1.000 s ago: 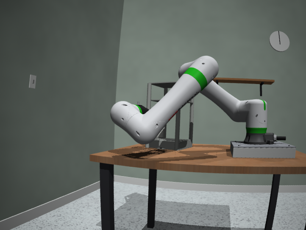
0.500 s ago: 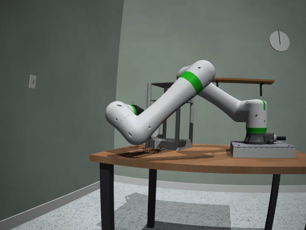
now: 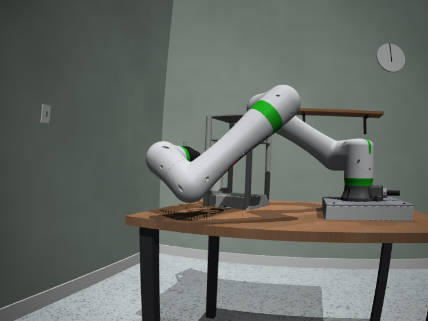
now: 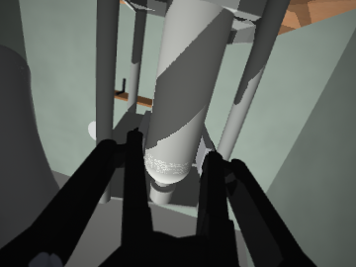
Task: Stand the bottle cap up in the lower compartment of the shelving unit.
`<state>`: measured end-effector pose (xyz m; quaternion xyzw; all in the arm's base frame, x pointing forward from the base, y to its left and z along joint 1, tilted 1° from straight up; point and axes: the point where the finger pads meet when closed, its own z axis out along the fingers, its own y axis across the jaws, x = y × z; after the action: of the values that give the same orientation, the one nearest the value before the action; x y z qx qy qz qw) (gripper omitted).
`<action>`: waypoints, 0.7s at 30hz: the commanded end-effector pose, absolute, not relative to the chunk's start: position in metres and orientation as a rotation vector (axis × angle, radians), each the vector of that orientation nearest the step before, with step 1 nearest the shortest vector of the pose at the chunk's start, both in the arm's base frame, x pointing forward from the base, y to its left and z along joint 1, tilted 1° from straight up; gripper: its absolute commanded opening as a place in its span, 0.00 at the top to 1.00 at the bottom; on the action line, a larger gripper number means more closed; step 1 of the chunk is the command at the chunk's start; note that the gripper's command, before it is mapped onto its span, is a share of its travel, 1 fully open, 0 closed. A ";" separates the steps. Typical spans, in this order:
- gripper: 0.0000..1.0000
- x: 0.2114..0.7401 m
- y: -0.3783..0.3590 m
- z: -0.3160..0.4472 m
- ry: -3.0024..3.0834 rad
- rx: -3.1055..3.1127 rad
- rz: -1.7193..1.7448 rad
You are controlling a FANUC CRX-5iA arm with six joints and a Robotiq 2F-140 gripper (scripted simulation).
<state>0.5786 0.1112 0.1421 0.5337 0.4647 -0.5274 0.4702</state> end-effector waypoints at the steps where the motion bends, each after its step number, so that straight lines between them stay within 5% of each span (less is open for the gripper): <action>1: 1.00 0.579 0.111 0.142 1.138 1.308 -1.292; 21: 1.00 0.577 0.097 0.142 1.138 1.308 -1.292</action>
<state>0.5771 0.0991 0.1421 0.5337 0.4646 -0.5275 0.4702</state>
